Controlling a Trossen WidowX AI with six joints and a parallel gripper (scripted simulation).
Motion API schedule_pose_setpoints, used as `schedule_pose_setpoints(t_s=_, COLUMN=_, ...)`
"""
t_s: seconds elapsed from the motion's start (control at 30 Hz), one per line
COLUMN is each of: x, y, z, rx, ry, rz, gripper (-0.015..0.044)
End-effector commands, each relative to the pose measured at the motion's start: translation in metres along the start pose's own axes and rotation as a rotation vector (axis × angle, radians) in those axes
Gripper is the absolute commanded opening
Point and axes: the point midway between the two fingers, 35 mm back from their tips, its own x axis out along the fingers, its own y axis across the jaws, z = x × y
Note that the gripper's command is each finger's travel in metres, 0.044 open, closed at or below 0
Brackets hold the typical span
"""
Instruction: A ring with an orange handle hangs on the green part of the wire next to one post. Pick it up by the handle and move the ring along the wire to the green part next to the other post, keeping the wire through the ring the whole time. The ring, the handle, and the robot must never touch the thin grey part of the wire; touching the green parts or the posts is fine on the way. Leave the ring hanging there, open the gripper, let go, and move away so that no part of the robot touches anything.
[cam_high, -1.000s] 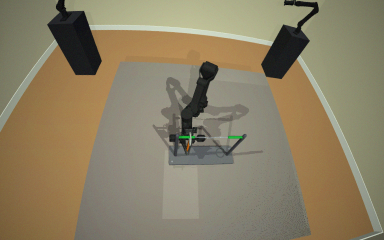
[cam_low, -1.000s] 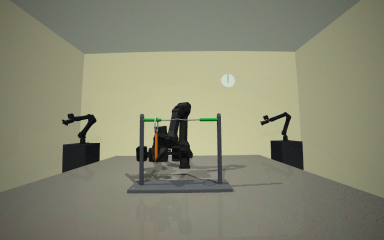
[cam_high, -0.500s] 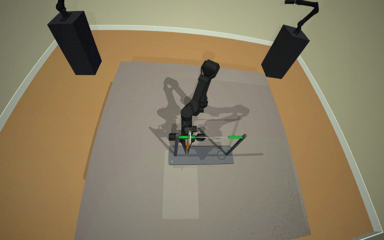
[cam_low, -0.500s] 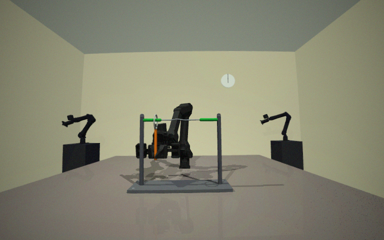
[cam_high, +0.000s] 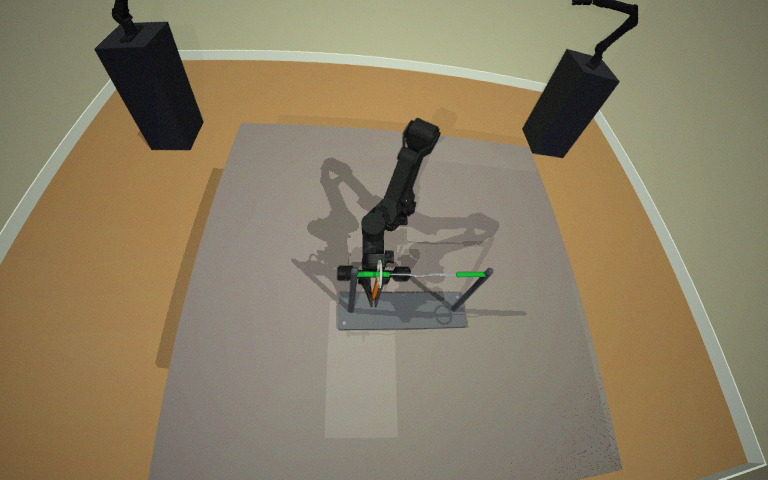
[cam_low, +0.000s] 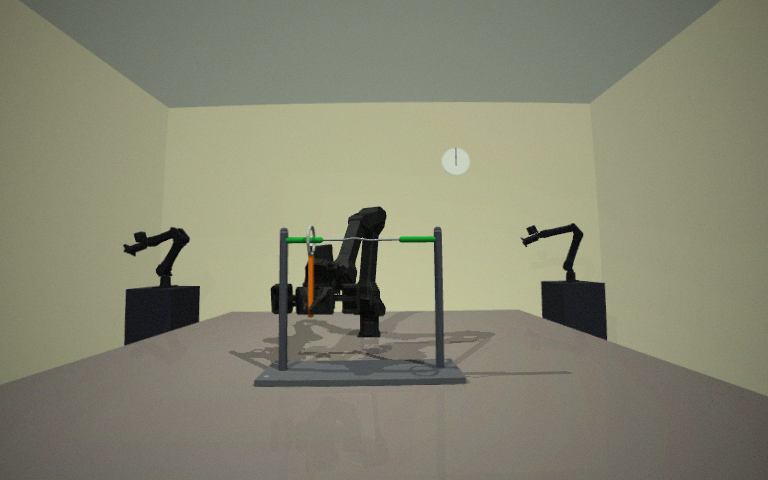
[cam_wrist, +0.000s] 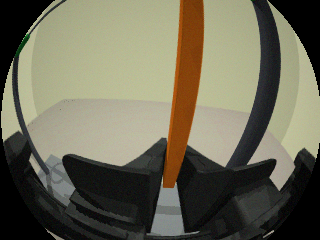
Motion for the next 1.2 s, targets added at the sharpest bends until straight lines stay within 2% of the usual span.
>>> schedule_pose_setpoints(t_s=0.0, x=0.000, y=0.000, z=0.001, rx=-0.005, ry=-0.001, rz=0.004, gripper=-0.0150)
schedule_pose_setpoints(t_s=1.17, x=0.000, y=0.032, z=0.001, rx=0.002, ry=0.006, rz=0.007, gripper=-0.0150)
